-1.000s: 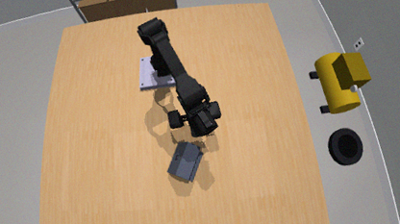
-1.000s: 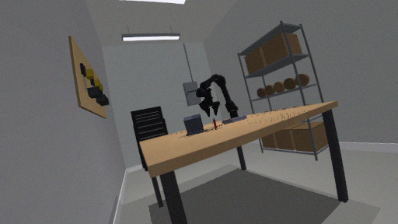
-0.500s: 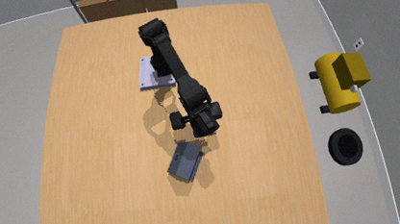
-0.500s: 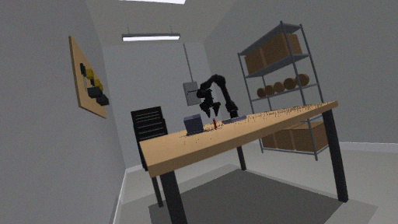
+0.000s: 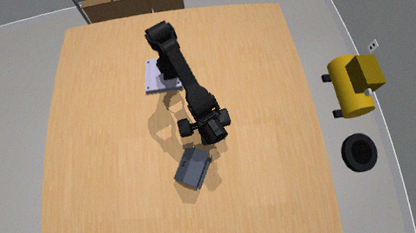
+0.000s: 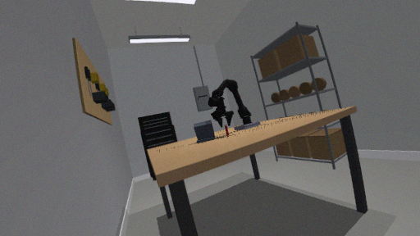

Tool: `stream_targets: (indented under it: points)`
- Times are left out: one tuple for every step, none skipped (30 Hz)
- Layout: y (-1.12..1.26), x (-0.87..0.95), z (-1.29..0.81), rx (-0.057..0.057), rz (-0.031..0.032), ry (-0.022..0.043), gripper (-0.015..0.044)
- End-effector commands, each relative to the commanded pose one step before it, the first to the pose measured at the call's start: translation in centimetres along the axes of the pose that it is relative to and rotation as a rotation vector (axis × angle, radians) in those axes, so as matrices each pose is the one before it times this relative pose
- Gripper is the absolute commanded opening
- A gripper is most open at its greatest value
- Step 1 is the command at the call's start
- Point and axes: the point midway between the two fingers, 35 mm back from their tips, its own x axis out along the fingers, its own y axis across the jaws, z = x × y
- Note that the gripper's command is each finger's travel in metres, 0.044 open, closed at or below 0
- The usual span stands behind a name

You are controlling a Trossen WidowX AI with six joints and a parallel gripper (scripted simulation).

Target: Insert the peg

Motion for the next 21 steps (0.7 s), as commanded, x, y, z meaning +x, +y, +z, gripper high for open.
stream_targets:
  points:
    - [-0.028,0.928,-0.313,-0.0048,0.00047,0.01137,0.044]
    - [-0.002,0.162,-0.008,0.0,-0.00001,0.00001,0.044]
    - [-0.003,0.162,-0.009,0.0,-0.00001,0.00001,0.044]
    - [-0.003,0.161,-0.01,0.0,-0.00001,0.00001,0.044]
    - [-0.003,0.161,-0.011,0.0,-0.00001,0.00001,0.044]
    - [-0.004,0.161,-0.012,0.0,-0.00001,0.00001,0.044]
    - [-0.004,0.161,-0.013,0.0,-0.00001,0.00002,0.044]
    - [-0.004,0.161,-0.014,0.0,-0.00001,0.00002,0.044]
    - [-0.004,0.16,-0.015,0.0,-0.00001,0.00002,0.044]
    - [-0.005,0.16,-0.015,0.0,-0.00001,0.00002,0.044]
    - [-0.005,0.16,-0.016,0.0,-0.00001,0.00002,0.044]
    - [-0.005,0.16,-0.017,0.0,-0.00001,0.00002,0.044]
    - [-0.004,0.128,-0.015,0.0,-0.00001,0.00002,0.044]
    - [-0.003,0.077,-0.009,0.0,-0.00001,0.00001,0.044]
    - [-0.001,0.026,-0.003,0.0,0.0,0.0,0.044]
    - [0.0,0.0,0.0,0.0,0.0,0.0,0.044]
    - [0.0,0.0,0.0,0.0,0.0,0.0,0.044]
    - [0.0,0.0,0.0,0.0,0.0,0.0,0.044]
    - [0.0,0.0,0.0,0.0,0.0,0.0,0.044]
    - [0.015,-0.28,0.244,0.0046,-0.00147,-0.00766,0.0414]
    - [0.0,0.0,0.0,0.0,0.0,0.0,0.0387]
